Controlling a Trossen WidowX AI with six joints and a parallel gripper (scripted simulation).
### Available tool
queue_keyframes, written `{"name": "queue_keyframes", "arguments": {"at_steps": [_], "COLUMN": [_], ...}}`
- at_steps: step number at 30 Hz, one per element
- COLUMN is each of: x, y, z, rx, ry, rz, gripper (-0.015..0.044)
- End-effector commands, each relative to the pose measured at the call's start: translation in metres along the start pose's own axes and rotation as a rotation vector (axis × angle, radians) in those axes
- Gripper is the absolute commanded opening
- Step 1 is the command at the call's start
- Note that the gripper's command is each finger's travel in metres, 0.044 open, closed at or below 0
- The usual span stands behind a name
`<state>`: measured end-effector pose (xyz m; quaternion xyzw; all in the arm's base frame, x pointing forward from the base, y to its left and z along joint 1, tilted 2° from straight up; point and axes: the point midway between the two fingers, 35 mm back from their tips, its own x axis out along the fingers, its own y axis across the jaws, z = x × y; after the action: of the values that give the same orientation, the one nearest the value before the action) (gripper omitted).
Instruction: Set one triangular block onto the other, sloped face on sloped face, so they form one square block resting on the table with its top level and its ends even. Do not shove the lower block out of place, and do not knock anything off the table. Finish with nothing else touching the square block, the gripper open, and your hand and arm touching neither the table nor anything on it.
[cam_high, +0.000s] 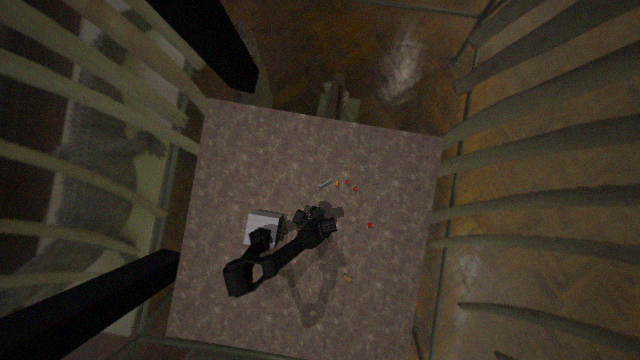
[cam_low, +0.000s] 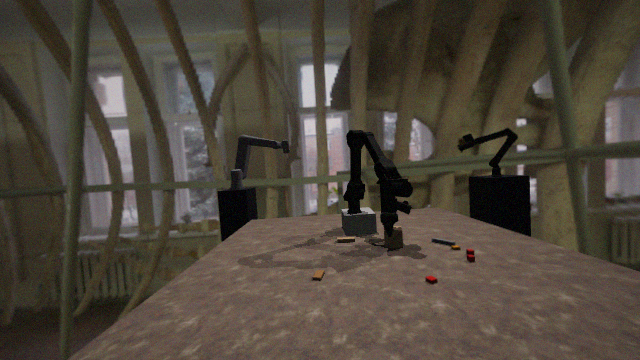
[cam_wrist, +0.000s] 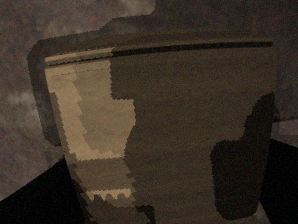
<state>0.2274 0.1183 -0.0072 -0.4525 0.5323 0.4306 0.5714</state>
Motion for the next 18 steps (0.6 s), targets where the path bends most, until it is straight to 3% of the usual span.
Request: {"name": "queue_keyframes", "arguments": {"at_steps": [1, 18], "x": [0.0003, 0.0015], "y": [-0.0005, 0.0000], "z": [0.0001, 0.0006], "rx": [0.004, 0.000], "ry": [0.001, 0.000], "rz": [-0.004, 0.000], "gripper": [0.0000, 0.0000]}}
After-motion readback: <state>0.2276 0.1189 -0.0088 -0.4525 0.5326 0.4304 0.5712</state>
